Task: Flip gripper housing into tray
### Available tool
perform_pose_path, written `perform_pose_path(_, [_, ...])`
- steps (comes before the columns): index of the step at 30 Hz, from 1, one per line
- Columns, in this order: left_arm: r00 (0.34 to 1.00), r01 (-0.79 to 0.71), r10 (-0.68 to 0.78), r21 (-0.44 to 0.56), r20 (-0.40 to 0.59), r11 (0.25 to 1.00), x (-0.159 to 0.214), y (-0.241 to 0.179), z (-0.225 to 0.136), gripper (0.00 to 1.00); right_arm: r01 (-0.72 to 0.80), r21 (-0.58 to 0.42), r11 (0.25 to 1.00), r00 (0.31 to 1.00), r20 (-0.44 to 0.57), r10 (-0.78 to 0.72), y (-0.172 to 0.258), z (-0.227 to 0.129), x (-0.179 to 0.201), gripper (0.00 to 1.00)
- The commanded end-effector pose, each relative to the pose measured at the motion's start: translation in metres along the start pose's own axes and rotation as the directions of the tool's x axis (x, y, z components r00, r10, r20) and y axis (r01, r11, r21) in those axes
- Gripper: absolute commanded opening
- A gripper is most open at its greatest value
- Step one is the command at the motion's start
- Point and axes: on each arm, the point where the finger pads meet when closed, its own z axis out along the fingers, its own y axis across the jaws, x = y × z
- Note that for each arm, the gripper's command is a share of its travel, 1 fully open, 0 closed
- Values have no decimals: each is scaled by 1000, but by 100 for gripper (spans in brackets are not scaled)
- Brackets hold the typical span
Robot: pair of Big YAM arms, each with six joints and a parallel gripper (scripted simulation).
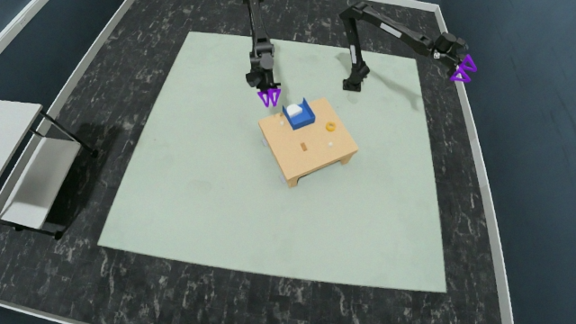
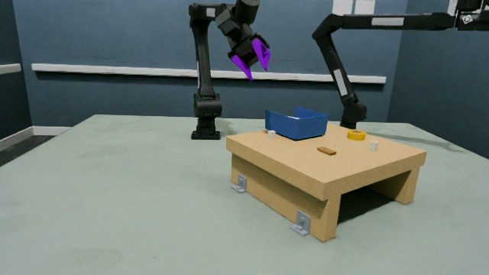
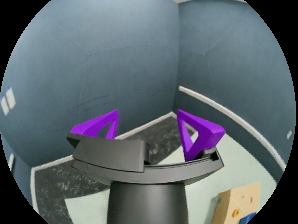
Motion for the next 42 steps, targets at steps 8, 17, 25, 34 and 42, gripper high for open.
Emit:
perform_pose_path(8, [998,-10,11,-15,70,1000,-44,6,2,100,-170,26,985,982,-79,171,42,-8,22,47])
perform_pose_path(17, [998,-10,11,-15,70,1000,-44,6,2,100,-251,99,963,955,-137,263,42,-7,51,47])
perform_pose_path(25, [998,-10,11,-15,70,1000,-44,6,2,100,-310,195,931,922,-177,344,35,-3,83,47])
perform_pose_path(34, [998,-10,11,-15,70,1000,-44,6,2,100,-366,286,885,882,-196,428,33,-7,110,47])
perform_pose_path(42, [998,-10,11,-15,70,1000,-44,6,2,100,-391,369,843,853,-197,482,26,-7,134,47])
